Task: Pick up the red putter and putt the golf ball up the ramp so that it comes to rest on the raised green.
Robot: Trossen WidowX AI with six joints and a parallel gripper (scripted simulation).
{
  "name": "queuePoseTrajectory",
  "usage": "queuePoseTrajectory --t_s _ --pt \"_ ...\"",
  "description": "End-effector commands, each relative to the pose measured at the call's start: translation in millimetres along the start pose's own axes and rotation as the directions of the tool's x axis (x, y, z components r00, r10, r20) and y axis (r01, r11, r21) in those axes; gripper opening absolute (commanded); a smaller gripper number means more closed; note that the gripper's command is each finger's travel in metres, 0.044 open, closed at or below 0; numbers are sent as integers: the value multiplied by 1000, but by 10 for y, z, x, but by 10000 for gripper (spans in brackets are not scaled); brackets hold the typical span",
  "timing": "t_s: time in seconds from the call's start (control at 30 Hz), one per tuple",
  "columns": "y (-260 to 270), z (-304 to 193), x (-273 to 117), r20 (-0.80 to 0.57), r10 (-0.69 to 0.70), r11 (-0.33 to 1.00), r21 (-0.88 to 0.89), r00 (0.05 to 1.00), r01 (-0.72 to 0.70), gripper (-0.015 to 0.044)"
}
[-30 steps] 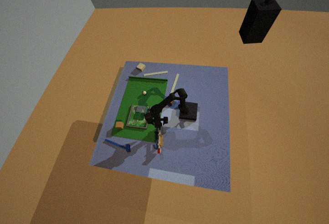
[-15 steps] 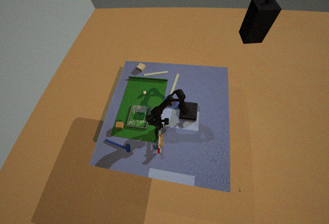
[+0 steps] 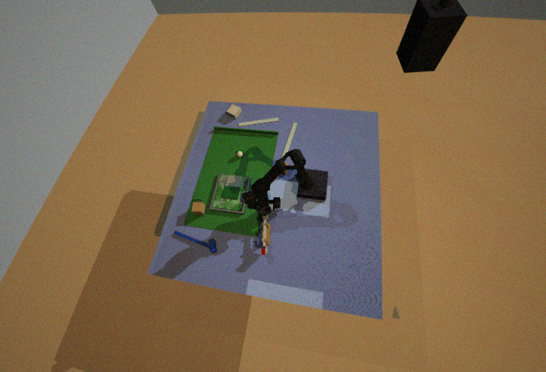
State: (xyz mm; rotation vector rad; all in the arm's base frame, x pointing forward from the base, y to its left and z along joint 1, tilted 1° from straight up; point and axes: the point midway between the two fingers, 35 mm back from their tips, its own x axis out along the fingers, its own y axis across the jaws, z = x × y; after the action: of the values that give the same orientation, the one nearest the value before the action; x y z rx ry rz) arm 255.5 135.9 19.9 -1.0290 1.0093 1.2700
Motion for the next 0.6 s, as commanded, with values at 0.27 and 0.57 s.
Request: queuePoseTrajectory --t_s 0.27,0.57 --pt "2 -16 55 0 0 1000 1 1000 0 309" --pt "2 -16 55 0 0 1000 1 1000 0 72"
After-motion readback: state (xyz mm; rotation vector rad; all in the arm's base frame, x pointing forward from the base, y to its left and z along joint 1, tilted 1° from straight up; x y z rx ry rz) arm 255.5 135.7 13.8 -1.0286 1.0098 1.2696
